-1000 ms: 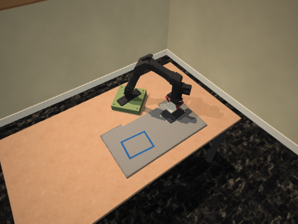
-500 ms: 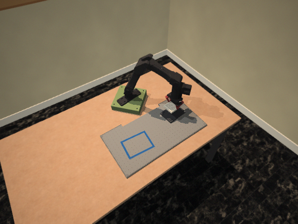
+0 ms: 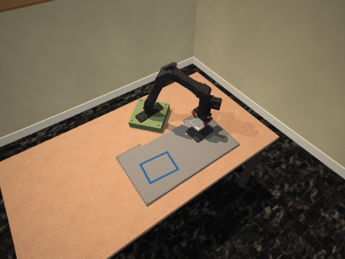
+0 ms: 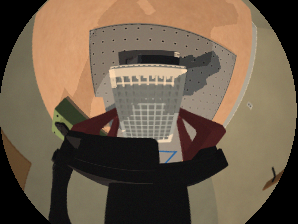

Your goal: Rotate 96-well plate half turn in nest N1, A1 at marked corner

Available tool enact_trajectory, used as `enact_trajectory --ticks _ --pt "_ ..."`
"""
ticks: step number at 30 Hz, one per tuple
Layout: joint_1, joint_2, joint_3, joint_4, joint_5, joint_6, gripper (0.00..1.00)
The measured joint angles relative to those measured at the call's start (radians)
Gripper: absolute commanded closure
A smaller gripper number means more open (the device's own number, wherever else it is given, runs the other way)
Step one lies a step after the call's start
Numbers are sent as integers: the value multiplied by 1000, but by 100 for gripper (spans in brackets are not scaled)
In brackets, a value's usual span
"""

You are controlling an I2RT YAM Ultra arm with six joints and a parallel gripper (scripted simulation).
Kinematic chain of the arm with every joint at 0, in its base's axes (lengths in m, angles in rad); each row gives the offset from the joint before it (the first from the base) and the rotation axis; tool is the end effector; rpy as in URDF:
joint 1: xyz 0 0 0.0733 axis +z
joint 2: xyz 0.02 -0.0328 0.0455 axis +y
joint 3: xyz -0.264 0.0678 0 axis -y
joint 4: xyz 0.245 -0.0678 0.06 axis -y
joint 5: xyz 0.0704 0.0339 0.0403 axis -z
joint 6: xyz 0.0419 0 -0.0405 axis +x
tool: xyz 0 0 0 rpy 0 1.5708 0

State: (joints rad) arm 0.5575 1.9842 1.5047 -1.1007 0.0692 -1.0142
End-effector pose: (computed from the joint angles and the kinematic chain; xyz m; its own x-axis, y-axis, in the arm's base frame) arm 0.3148 0.1942 0.1886 0.0003 -0.9980 0.0637 -0.9996 -0.0021 -0.0285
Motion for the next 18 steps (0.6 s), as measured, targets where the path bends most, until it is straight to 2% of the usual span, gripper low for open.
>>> enact_trajectory --ticks 9,18 --pt "-72 -33 -57 11 -2 129 100" --pt "-128 -67 -96 25 -3 125 100"
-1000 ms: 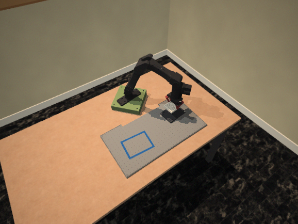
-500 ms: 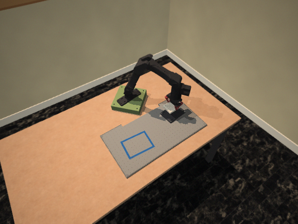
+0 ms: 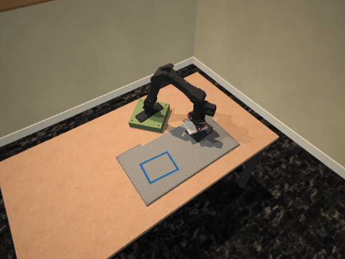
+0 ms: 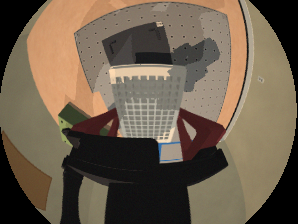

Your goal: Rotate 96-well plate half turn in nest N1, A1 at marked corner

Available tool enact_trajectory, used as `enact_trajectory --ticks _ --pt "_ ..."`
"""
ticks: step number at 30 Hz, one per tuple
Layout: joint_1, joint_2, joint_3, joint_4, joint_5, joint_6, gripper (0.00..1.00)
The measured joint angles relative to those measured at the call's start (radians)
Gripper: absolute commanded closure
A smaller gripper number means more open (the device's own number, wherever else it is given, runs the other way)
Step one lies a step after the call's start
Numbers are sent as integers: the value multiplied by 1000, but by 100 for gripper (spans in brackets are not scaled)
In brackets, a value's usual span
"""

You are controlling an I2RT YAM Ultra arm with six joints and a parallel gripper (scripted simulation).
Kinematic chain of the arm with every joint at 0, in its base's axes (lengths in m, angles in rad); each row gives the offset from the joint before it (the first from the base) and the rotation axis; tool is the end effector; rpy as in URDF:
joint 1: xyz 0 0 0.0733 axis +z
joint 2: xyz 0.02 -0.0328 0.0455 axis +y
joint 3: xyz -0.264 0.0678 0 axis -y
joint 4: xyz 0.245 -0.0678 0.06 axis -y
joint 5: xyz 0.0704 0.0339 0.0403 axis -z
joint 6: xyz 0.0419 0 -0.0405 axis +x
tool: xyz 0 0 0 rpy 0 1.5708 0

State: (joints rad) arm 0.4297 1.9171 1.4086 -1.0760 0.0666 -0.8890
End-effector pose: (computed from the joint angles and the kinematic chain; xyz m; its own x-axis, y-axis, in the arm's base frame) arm 0.3199 0.1447 0.1881 -0.2495 -0.9665 0.0603 -0.9683 0.2480 -0.0313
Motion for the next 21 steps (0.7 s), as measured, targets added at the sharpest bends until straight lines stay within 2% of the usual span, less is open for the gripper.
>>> enact_trajectory --ticks 21 --pt "-185 -58 -68 24 -2 -167 100"
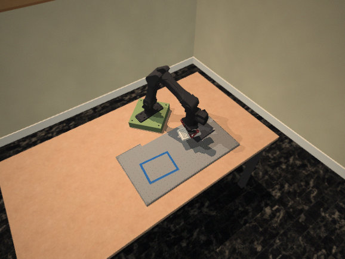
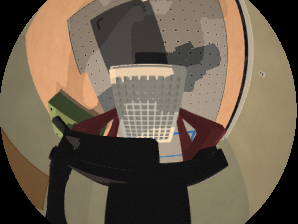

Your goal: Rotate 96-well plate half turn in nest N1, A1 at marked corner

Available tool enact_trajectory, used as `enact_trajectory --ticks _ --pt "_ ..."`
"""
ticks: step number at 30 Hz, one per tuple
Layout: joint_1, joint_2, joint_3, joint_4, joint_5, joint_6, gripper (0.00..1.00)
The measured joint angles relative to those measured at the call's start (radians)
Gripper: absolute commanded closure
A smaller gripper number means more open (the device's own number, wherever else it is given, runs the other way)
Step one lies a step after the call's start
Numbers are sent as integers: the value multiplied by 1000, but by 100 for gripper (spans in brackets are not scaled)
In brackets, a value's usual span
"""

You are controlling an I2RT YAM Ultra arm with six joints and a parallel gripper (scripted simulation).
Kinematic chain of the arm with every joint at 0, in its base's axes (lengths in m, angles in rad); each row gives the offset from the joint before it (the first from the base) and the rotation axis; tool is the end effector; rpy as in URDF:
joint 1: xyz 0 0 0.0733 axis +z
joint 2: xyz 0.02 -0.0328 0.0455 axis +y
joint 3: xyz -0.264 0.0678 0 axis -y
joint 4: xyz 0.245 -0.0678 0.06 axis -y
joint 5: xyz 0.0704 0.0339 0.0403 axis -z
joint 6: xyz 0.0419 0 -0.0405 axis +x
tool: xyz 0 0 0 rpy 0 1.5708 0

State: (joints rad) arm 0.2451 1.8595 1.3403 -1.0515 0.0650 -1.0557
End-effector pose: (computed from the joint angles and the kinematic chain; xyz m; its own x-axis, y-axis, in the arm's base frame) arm 0.3278 0.0803 0.1902 -0.2672 -0.9620 0.0565 -0.9635 0.2657 -0.0321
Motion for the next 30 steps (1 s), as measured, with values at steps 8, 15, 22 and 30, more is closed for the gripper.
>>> enact_trajectory --ticks 8,15,22,30 --pt "-69 -13 -8 6 -1 -70 100" --pt "-127 -20 -12 9 -3 -130 100" --pt "-200 -23 -12 11 -4 -198 100" --pt "-255 -23 -12 11 -7 -261 100"
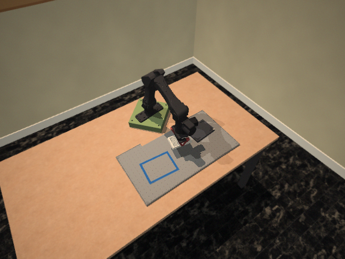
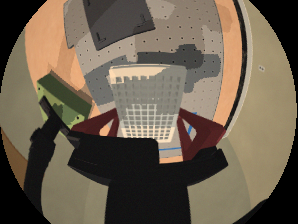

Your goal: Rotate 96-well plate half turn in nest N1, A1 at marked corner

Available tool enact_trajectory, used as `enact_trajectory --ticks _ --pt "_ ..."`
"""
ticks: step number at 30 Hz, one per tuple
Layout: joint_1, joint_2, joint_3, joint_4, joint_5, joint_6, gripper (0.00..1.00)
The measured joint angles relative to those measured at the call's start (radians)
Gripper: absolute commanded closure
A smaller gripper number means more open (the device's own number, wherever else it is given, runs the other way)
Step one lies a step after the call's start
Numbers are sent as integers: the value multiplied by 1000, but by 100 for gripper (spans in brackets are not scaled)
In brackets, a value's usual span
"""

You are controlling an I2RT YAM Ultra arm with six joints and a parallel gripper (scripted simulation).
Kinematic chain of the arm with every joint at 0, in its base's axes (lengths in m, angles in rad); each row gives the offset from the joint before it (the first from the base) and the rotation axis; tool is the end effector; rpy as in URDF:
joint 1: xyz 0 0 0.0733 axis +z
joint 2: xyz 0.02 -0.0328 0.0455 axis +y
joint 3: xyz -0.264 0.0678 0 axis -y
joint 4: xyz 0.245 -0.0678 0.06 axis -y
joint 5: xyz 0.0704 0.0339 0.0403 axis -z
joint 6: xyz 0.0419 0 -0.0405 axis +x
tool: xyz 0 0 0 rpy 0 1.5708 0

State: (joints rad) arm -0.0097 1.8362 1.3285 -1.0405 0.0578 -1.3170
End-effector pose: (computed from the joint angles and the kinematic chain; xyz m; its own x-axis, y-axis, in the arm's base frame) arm 0.3348 -0.0046 0.1947 -0.2616 -0.9639 0.0502 -0.9649 0.2600 -0.0364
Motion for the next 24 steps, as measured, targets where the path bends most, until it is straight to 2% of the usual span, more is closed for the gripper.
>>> enact_trajectory --ticks 24 --pt "-213 55 76 -7 -7 -208 100"
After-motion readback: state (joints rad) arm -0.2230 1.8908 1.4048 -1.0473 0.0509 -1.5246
